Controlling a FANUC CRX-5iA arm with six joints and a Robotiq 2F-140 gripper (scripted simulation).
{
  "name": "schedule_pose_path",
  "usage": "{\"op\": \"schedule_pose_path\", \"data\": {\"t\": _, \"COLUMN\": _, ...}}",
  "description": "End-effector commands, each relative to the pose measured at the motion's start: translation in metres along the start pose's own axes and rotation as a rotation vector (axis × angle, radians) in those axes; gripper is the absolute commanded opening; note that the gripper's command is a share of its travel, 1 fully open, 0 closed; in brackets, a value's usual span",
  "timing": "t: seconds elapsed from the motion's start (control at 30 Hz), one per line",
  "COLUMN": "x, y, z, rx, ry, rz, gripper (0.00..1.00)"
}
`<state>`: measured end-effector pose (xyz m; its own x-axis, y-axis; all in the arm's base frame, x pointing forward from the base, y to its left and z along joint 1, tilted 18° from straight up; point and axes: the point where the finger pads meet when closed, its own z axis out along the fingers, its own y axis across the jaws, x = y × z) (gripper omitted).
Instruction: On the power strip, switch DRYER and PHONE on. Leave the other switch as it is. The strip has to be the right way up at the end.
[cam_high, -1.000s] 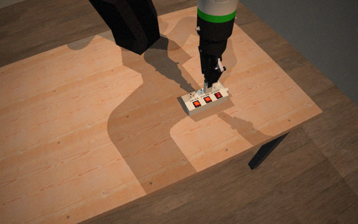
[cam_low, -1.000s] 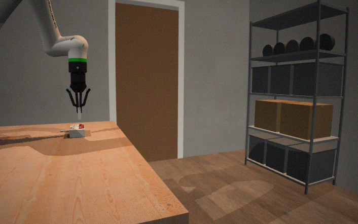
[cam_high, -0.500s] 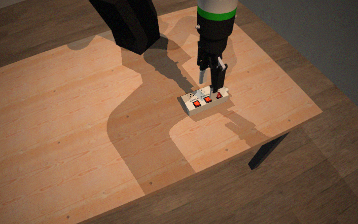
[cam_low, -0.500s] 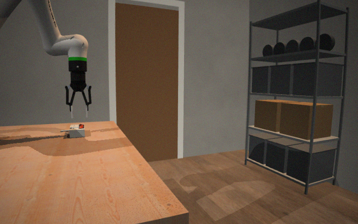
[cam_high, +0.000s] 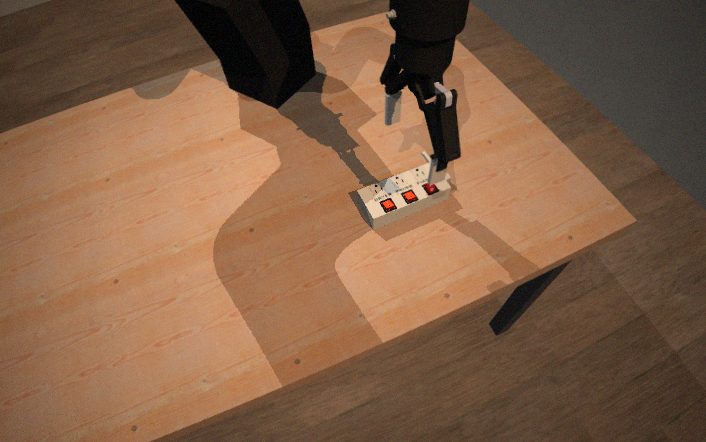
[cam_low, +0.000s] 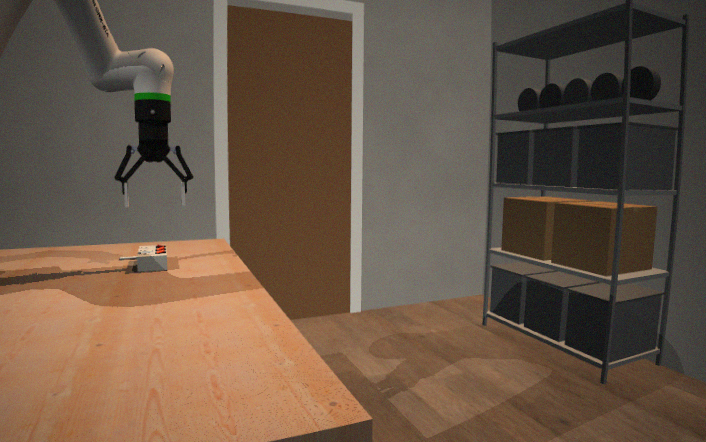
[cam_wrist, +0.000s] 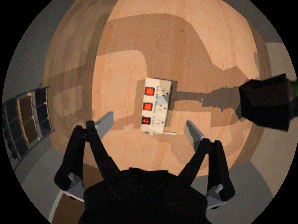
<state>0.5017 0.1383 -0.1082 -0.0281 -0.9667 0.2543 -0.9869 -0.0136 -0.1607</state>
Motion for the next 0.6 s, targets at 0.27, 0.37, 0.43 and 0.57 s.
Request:
{"op": "schedule_pose_path", "data": {"t": 0.27, "x": 0.0003, "y": -0.0002, "z": -0.0280, "rx": 0.000, "ry": 0.001, "rz": 0.000, "gripper": 1.00}}
{"op": "schedule_pose_path", "data": {"t": 0.37, "x": 0.0003, "y": -0.0002, "z": -0.0280, "rx": 0.000, "ry": 0.001, "rz": 0.000, "gripper": 1.00}}
{"op": "schedule_pose_path", "data": {"t": 0.43, "x": 0.0003, "y": -0.0002, "z": -0.0280, "rx": 0.000, "ry": 0.001, "rz": 0.000, "gripper": 1.00}}
{"op": "schedule_pose_path", "data": {"t": 0.57, "x": 0.0003, "y": -0.0002, "z": -0.0280, "rx": 0.000, "ry": 0.001, "rz": 0.000, "gripper": 1.00}}
